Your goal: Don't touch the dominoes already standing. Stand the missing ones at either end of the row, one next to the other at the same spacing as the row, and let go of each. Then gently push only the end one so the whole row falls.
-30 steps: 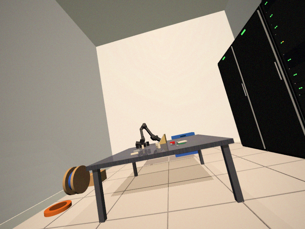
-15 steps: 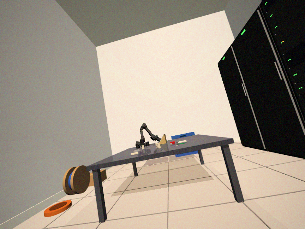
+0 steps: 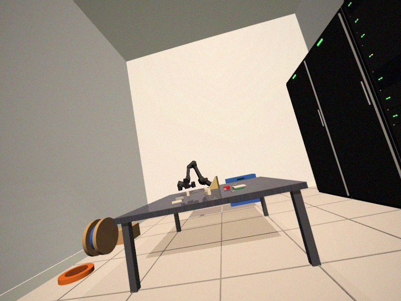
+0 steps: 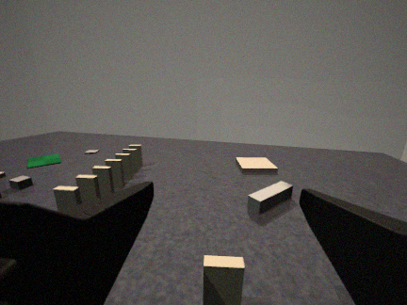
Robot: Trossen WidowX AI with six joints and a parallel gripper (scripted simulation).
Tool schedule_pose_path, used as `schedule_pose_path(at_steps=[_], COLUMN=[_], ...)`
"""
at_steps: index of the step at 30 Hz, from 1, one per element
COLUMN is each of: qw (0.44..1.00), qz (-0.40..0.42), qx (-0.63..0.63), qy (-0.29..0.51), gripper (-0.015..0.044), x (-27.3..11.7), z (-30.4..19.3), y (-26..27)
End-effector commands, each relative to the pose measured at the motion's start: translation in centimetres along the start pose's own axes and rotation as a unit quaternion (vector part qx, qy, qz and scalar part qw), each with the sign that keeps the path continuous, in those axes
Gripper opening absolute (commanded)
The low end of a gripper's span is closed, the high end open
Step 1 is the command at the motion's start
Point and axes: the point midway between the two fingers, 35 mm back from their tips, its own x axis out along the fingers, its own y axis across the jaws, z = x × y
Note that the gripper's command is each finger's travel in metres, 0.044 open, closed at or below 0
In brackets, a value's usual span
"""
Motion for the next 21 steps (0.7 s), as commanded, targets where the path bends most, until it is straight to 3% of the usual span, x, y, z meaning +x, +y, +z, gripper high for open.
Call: schedule_pose_path(at_steps=[1,7,12,17,21], qw=[0.999,0.976,0.924,0.85,0.819], qz=[0.016,0.091,0.139,0.137,0.133], qx=[0.03,0.148,0.206,0.204,0.169], qy=[0.016,0.133,0.292,0.467,0.532], gripper=[0.044,0.044,0.044,0.044,0.044], x=[0.9,4.4,5.9,5.3,4.9], z=[0.4,0.5,0.7,1.0,1.6], y=[0.1,1.0,2.4,3.1,3.3])
